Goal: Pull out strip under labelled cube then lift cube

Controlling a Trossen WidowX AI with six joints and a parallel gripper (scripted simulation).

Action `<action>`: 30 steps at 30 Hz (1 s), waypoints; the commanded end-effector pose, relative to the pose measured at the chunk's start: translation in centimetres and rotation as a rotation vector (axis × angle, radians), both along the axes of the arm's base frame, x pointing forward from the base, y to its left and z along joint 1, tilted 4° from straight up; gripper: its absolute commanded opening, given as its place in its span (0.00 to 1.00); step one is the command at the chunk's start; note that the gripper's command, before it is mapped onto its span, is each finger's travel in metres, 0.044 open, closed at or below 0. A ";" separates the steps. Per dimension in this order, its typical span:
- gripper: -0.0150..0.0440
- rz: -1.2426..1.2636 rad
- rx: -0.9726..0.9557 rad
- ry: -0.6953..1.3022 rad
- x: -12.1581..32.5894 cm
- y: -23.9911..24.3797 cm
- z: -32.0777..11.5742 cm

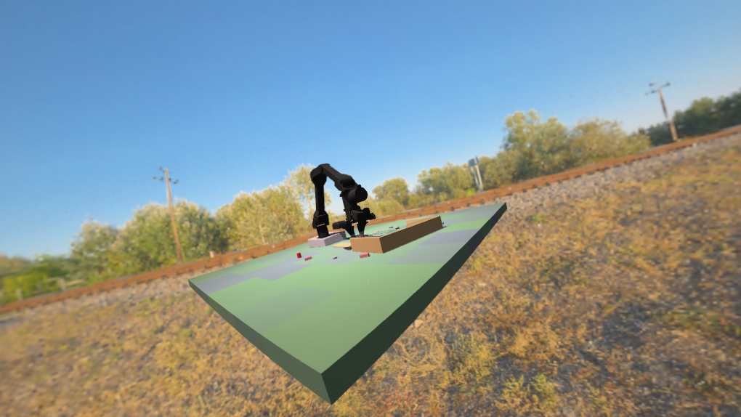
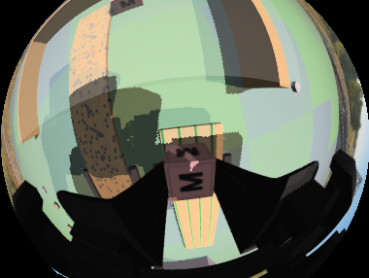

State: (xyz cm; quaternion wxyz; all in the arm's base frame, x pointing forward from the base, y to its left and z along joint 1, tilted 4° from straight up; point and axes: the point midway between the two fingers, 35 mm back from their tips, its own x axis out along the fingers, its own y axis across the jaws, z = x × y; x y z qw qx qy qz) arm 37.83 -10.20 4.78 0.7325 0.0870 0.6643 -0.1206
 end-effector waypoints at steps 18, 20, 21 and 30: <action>0.25 0.001 0.002 0.010 -6.1 1.8 2.5; 0.25 0.001 0.002 0.010 -6.9 2.0 2.4; 0.25 0.001 0.002 0.011 -7.2 2.1 2.4; 0.25 0.001 0.002 0.012 -8.9 2.5 2.5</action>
